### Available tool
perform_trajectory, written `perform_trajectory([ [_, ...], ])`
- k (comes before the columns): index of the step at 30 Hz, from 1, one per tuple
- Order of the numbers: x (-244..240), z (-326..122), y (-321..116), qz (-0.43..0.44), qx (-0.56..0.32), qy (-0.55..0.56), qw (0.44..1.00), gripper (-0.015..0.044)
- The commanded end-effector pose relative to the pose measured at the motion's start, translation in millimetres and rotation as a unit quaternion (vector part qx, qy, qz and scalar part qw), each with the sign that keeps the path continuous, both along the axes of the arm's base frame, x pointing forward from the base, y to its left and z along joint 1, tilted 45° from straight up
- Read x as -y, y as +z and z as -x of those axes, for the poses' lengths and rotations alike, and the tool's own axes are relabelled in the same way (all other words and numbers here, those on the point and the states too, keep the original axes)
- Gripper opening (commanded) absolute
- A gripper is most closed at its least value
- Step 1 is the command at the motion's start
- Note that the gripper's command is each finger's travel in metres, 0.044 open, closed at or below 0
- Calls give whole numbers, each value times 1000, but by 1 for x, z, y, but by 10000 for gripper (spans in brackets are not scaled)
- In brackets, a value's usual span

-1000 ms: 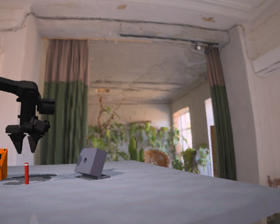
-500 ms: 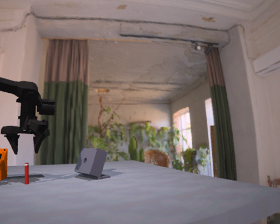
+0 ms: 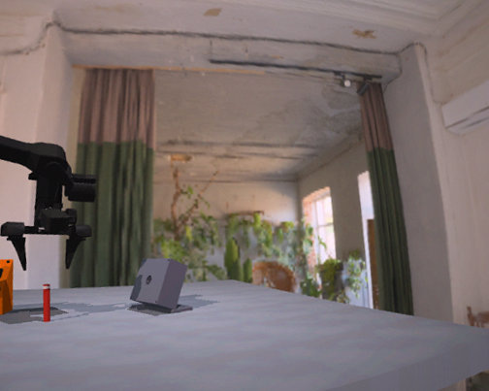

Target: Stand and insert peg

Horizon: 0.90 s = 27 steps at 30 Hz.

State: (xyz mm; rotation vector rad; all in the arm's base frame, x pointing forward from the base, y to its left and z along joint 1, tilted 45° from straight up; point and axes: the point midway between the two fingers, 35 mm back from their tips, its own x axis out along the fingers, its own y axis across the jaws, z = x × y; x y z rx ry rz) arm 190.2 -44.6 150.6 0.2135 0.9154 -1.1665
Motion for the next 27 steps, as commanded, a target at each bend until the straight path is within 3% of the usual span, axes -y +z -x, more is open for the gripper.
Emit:
perform_trajectory([
  [1,1,0,0,-5,39,-39,998,440],
  [27,4,-1,-3,-35,265,-270,925,440],
])
